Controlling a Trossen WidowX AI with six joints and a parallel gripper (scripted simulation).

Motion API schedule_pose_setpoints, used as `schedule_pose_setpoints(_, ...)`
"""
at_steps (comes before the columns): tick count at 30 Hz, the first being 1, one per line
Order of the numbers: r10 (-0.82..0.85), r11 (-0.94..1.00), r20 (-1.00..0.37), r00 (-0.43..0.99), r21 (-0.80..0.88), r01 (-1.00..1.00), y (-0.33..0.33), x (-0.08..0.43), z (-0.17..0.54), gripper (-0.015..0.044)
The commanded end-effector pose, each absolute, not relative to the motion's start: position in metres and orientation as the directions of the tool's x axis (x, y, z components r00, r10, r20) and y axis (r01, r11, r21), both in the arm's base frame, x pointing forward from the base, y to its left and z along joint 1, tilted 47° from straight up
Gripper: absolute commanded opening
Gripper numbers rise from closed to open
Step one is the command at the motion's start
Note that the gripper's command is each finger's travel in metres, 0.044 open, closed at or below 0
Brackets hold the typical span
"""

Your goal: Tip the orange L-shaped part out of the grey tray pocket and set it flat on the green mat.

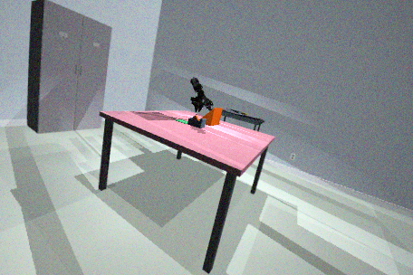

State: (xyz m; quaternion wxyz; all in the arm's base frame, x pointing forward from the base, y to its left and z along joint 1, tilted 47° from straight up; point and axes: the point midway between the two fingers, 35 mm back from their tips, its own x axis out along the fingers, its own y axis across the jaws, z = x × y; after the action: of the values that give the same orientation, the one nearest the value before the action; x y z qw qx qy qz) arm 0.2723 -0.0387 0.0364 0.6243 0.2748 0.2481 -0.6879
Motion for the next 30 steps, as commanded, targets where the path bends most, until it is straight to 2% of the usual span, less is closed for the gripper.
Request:
schedule_pose_setpoints(1, -0.727, -0.107, -0.682, -0.080, -0.003, 0.994, -0.052, 0.268, 0.026, 0.0280)
schedule_pose_setpoints(30, -0.727, -0.106, -0.682, -0.079, -0.002, 0.994, -0.082, 0.266, -0.001, 0.0280)
